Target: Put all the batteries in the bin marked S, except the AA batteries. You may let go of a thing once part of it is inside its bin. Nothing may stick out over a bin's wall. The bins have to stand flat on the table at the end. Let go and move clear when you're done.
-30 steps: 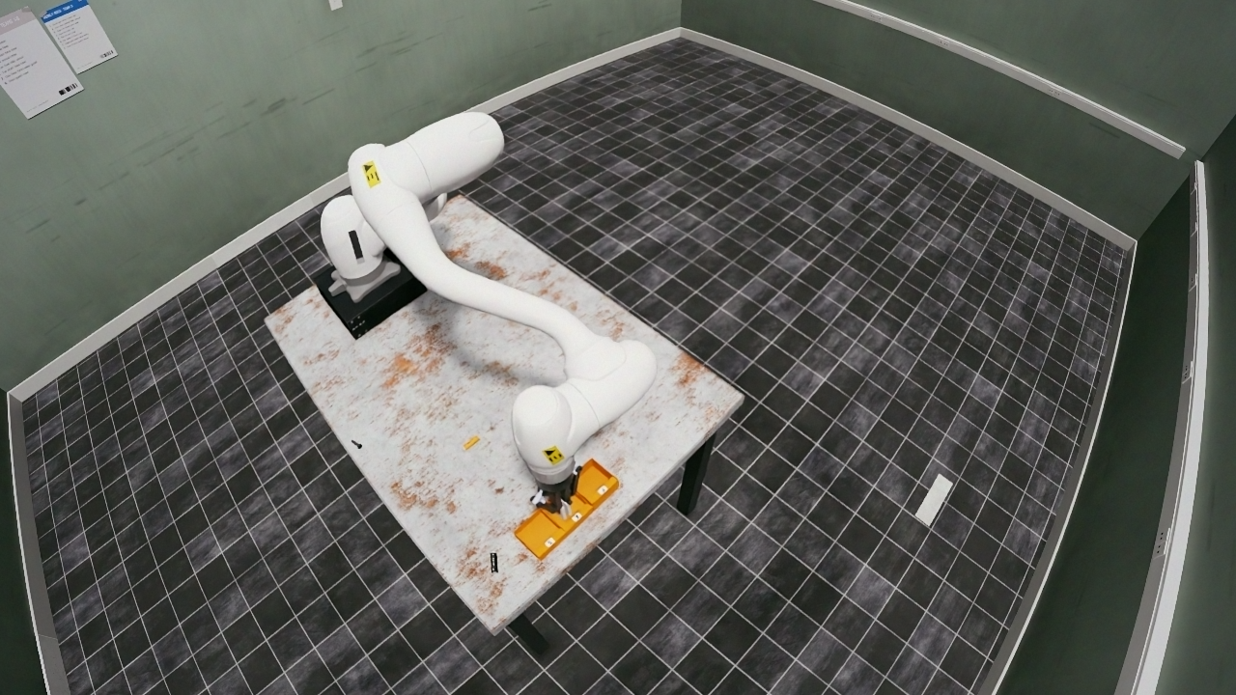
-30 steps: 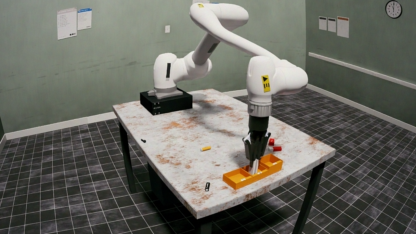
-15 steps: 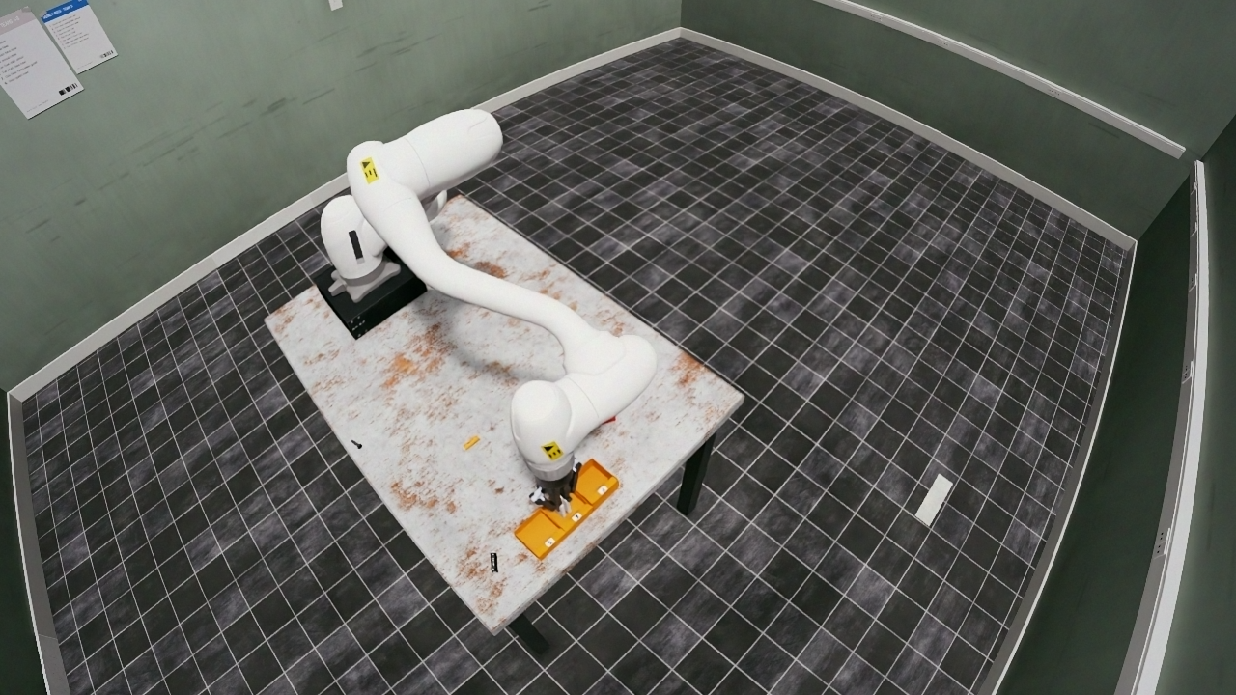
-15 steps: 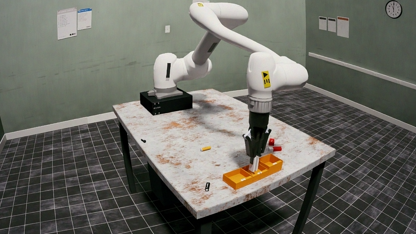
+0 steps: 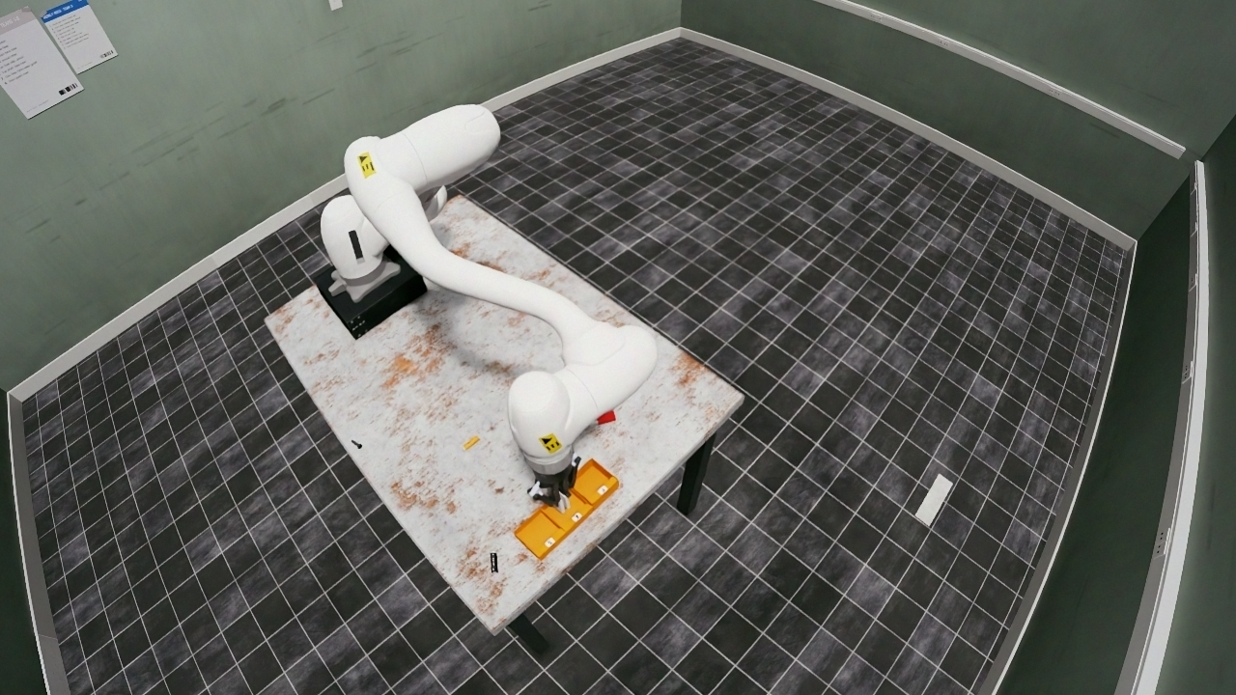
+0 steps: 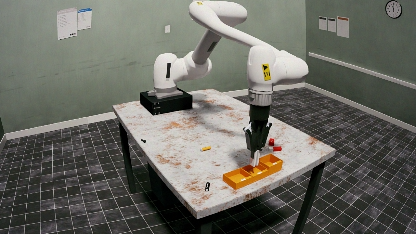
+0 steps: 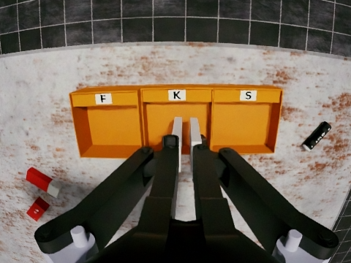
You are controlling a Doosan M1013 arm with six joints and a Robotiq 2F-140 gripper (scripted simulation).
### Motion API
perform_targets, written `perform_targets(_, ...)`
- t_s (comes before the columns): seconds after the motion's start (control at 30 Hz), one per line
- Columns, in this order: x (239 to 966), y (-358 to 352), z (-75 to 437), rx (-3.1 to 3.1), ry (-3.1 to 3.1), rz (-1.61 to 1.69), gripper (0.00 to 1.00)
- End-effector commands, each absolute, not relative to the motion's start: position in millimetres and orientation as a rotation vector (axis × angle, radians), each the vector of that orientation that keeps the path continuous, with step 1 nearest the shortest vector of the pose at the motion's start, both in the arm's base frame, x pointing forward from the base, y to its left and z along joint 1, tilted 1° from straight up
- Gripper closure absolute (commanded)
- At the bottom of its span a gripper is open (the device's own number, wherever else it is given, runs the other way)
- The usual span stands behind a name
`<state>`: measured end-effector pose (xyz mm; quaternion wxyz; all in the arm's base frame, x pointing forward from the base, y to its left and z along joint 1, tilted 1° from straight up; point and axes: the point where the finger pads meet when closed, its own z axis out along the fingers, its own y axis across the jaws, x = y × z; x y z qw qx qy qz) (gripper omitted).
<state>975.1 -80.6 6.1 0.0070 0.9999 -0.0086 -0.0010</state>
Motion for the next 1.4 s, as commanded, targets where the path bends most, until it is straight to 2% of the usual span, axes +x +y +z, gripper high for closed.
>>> perform_targets(0.0,975,-80,19,3.128,-0.027,-0.003,0.85)
perform_targets(0.17,975,-80,26,3.128,-0.027,-0.003,0.85)
perform_targets(0.8,972,4,25,3.128,-0.027,-0.003,0.85)
perform_targets(1.37,972,4,-7,3.128,-0.027,-0.003,0.85)
